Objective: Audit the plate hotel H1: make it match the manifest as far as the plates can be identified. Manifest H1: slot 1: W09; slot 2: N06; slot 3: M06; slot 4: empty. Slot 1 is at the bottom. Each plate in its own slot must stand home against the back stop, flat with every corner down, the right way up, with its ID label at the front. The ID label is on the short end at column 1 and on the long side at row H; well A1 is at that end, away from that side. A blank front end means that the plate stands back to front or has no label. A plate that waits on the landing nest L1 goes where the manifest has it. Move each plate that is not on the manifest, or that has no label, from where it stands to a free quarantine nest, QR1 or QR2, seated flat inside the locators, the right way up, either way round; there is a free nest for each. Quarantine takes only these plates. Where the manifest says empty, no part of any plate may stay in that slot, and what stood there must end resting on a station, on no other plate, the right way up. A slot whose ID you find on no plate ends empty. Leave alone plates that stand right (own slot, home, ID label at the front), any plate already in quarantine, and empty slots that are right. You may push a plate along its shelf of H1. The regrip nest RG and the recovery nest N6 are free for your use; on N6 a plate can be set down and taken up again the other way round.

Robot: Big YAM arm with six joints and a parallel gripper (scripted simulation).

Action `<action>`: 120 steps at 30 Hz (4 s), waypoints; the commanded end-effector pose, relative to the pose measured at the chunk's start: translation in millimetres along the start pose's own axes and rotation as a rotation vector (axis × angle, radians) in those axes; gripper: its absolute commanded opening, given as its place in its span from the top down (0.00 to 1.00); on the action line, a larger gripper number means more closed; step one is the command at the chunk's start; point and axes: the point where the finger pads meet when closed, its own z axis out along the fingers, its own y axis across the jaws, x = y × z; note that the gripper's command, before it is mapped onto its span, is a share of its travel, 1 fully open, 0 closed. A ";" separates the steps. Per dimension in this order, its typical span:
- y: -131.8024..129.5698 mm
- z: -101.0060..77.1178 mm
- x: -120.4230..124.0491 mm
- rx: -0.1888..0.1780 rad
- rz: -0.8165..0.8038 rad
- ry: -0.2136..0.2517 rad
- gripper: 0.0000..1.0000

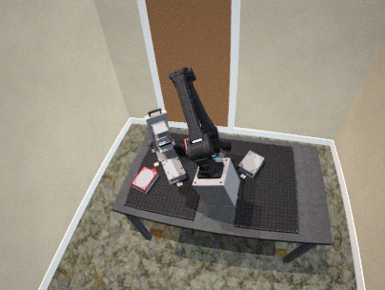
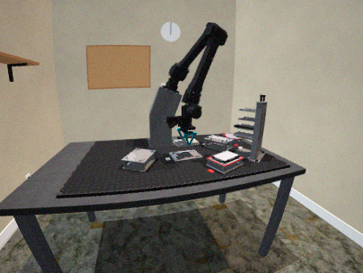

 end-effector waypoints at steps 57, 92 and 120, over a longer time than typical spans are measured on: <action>2.7 22.8 2.7 -0.010 -0.002 -0.001 0.14; 2.6 43.0 1.2 -0.011 0.003 -0.001 0.14; 2.8 58.6 0.0 -0.012 0.006 -0.001 0.14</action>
